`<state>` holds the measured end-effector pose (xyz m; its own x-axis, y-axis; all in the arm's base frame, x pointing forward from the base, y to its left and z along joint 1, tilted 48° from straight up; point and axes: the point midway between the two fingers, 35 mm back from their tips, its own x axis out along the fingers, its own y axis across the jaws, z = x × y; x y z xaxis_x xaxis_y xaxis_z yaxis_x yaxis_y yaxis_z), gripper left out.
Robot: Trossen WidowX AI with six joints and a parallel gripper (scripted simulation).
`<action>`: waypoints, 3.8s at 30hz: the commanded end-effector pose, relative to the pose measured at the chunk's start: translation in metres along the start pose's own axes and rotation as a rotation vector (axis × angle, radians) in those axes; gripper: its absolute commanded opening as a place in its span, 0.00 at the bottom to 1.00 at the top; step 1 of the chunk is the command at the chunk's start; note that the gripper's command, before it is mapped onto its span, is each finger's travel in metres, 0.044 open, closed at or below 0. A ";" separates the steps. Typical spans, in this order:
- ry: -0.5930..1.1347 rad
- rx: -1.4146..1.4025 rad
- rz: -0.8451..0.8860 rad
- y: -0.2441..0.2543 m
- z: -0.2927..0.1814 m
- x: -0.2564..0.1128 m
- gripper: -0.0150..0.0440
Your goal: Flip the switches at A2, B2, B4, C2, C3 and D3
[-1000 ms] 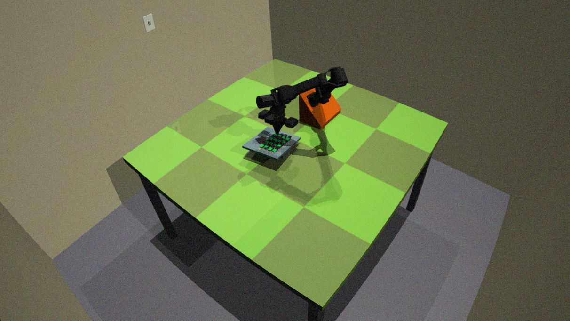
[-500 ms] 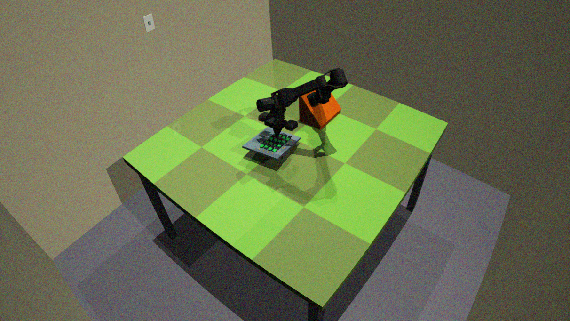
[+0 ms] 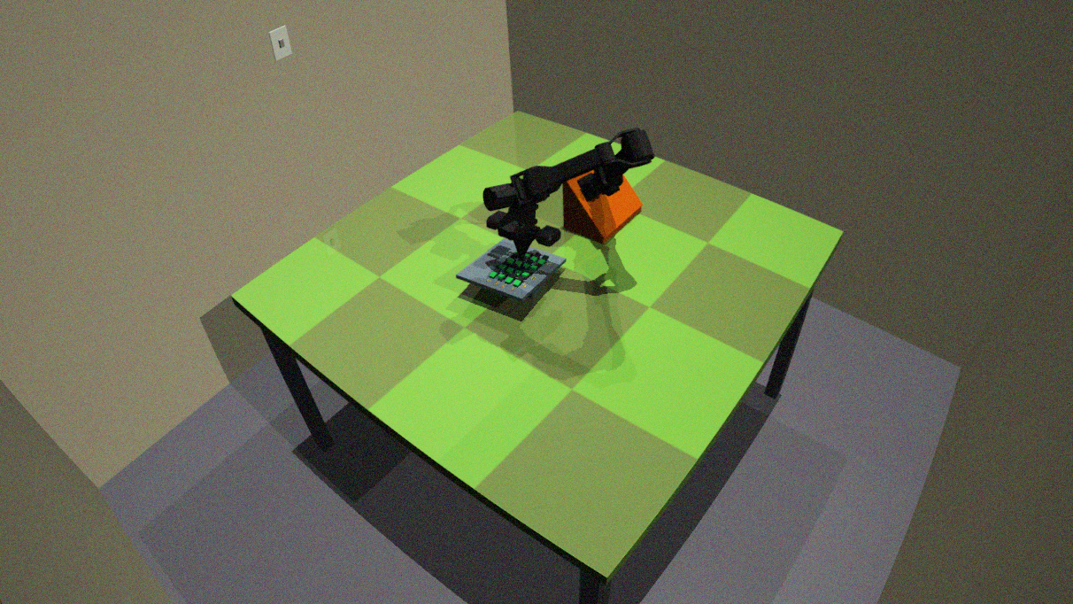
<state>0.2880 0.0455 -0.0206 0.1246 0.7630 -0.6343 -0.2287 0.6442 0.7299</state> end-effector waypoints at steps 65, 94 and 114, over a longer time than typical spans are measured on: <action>0.026 0.003 0.000 -0.001 -0.019 -0.059 0.25; 0.051 0.003 0.003 0.000 -0.020 0.000 0.25; 0.051 0.003 0.003 0.000 -0.020 0.000 0.25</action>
<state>0.2689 0.0440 -0.0253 0.0733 0.7592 -0.6467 -0.2285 0.6440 0.7301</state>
